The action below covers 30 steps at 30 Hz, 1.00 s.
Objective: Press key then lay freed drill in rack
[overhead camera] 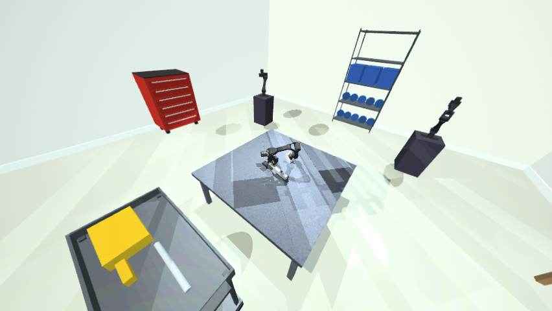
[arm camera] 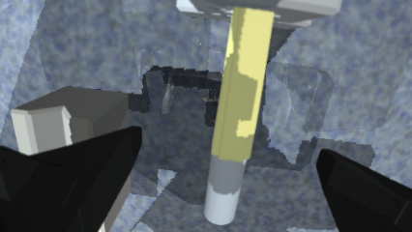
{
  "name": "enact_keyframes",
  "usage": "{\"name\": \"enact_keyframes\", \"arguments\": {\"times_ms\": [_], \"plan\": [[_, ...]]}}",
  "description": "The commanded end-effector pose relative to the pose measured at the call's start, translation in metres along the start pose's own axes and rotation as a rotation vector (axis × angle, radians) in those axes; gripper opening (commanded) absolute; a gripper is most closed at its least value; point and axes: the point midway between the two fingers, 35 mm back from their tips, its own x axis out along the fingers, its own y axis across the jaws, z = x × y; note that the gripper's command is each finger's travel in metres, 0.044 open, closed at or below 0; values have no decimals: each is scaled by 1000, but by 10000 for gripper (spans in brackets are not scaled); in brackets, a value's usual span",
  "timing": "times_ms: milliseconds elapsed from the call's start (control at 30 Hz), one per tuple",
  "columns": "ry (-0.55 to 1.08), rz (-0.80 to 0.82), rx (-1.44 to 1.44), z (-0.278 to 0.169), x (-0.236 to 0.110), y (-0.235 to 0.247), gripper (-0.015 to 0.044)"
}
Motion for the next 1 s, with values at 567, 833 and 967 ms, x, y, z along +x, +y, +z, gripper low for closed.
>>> {"name": "enact_keyframes", "arguments": {"times_ms": [567, 833, 967], "plan": [[-4, 2, 4, 8, 4, 1, 440], [-5, 2, 4, 9, 6, 2, 440], [-5, 3, 4, 10, 6, 2, 440]]}}
